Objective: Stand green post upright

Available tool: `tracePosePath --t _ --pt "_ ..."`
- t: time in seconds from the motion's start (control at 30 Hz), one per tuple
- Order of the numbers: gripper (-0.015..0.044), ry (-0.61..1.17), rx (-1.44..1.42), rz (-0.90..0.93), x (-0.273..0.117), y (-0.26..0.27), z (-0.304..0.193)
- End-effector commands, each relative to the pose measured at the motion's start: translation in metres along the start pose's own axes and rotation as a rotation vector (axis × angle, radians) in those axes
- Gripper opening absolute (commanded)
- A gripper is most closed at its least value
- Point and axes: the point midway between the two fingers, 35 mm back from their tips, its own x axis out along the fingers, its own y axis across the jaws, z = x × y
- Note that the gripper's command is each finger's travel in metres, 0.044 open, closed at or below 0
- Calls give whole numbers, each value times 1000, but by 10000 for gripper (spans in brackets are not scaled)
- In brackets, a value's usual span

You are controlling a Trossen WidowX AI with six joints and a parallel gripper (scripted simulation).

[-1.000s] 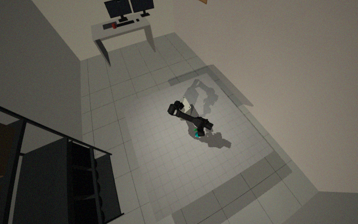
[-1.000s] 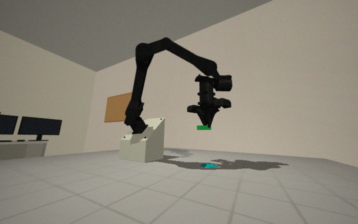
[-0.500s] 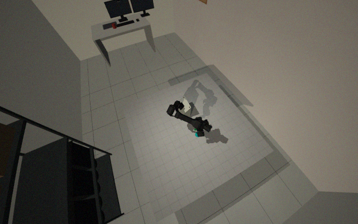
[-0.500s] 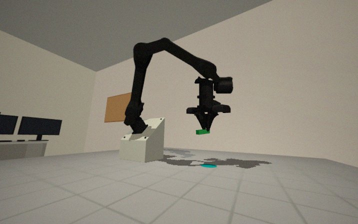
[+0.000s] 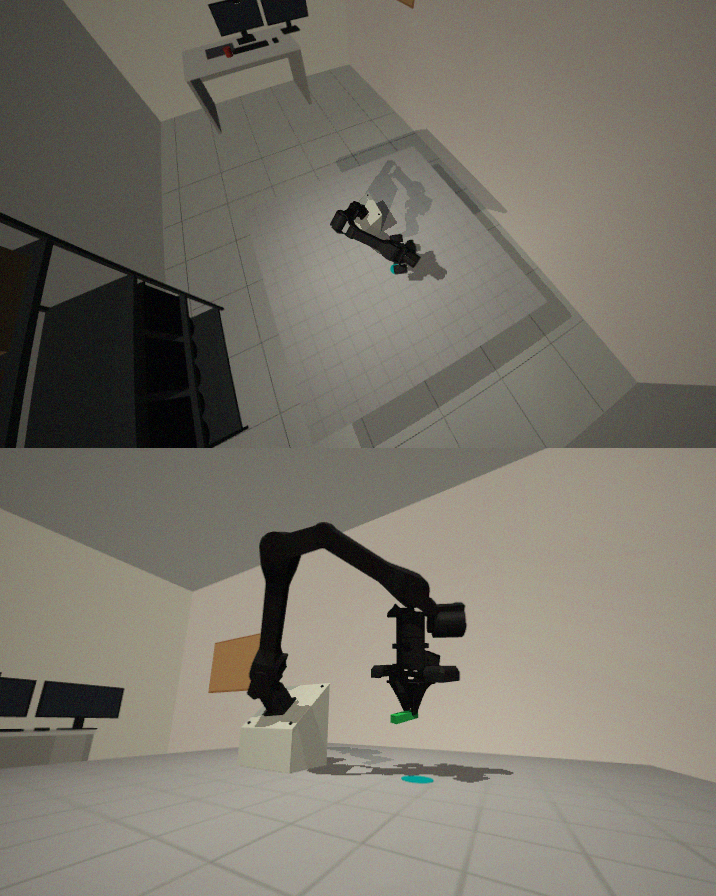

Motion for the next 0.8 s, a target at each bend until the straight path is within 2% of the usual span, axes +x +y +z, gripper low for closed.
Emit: tracePosePath --t 0.0,0.77 --pt "23 -35 -1 17 0 1 -1" --pt "23 -189 -6 99 10 4 -1"
